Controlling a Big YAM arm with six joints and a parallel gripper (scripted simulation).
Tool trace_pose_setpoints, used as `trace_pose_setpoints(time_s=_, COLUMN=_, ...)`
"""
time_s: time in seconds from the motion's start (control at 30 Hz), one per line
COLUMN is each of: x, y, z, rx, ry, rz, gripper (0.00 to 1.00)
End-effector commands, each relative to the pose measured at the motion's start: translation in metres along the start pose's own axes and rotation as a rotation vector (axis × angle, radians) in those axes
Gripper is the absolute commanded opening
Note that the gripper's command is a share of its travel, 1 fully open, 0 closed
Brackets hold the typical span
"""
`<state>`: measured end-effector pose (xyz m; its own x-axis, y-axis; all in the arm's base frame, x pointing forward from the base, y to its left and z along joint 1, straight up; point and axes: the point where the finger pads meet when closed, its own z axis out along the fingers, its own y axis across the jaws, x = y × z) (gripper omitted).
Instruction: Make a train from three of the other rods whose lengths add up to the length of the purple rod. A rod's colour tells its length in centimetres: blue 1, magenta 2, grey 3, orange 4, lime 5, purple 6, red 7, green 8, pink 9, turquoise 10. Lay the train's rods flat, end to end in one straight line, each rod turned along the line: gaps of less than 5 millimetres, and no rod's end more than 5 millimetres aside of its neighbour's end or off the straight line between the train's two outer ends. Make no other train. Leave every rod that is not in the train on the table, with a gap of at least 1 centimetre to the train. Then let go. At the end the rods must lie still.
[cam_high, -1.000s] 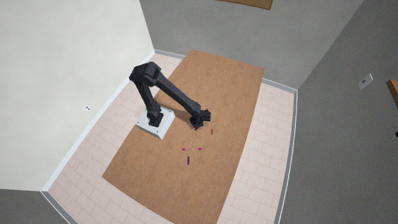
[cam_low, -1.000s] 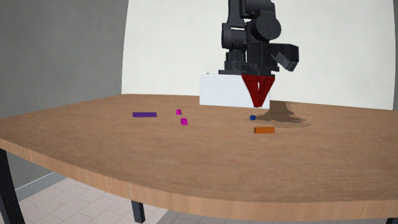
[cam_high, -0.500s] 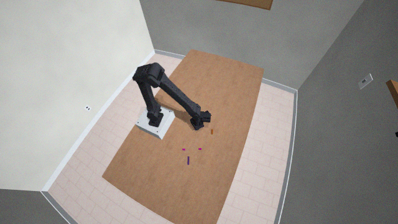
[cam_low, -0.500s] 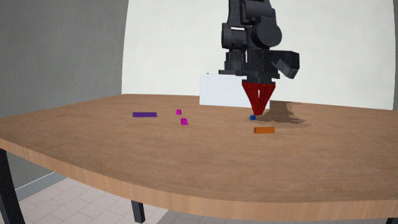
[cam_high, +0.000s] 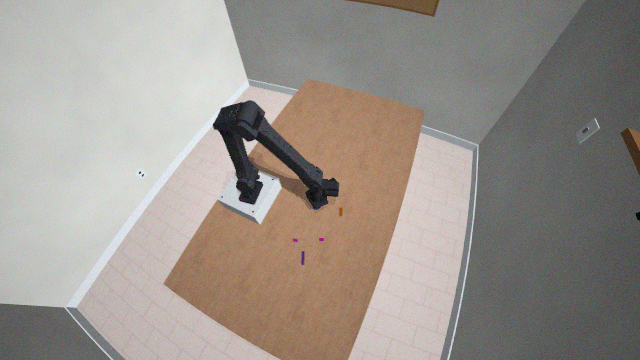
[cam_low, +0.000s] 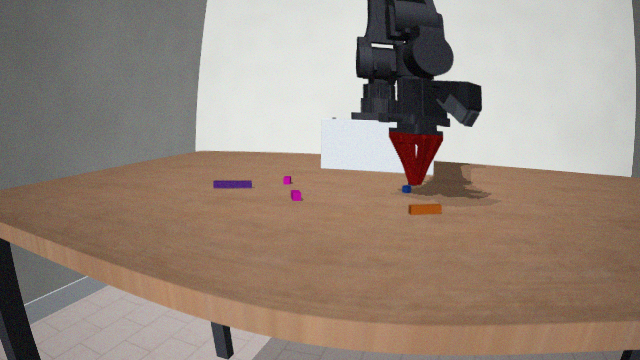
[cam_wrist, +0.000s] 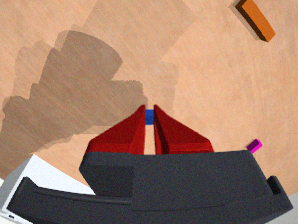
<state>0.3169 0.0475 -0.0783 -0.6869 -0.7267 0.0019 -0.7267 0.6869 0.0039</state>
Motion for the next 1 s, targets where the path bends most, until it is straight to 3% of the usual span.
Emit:
trace_pose_setpoints(time_s=0.0, x=-0.0047, y=-0.0060, z=-0.0048, rx=0.019, ry=-0.027, rz=-0.008, gripper=0.04)
trace_pose_setpoints(time_s=0.97, x=-0.0066, y=-0.0023, z=-0.0054, rx=0.020, ry=-0.028, rz=-0.022, gripper=0.04)
